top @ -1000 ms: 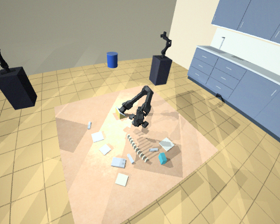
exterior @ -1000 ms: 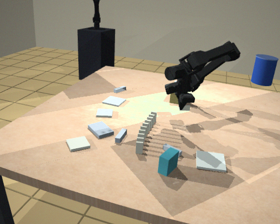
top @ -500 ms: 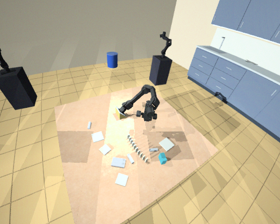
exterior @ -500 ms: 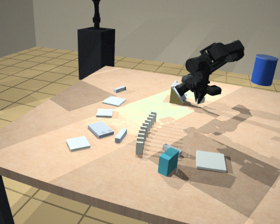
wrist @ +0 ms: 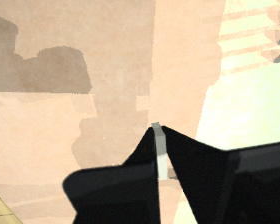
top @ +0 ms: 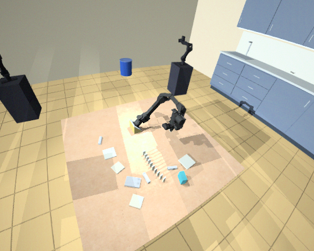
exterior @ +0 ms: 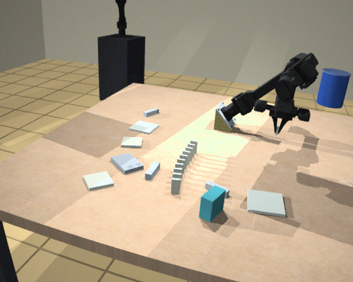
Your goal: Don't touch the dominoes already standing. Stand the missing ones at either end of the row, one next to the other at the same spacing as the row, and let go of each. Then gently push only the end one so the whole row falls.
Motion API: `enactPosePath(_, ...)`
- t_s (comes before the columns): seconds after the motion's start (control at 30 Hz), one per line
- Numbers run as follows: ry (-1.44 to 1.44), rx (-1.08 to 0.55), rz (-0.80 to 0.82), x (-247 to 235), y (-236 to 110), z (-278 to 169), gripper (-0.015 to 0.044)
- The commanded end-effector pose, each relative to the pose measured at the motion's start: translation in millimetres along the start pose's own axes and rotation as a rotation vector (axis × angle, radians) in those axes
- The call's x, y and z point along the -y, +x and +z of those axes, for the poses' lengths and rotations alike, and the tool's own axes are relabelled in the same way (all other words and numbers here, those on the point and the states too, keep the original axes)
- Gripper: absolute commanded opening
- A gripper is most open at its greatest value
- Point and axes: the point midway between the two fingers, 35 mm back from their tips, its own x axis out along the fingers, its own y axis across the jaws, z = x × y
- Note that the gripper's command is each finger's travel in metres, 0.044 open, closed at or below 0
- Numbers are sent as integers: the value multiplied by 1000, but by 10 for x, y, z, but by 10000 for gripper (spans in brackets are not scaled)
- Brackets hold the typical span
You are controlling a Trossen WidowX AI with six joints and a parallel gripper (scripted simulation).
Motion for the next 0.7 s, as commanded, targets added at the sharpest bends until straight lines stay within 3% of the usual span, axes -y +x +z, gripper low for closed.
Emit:
enactPosePath(0.0,-41,6,-73,53,113,-30,20)
enactPosePath(0.67,-247,259,-433,282,560,100,20)
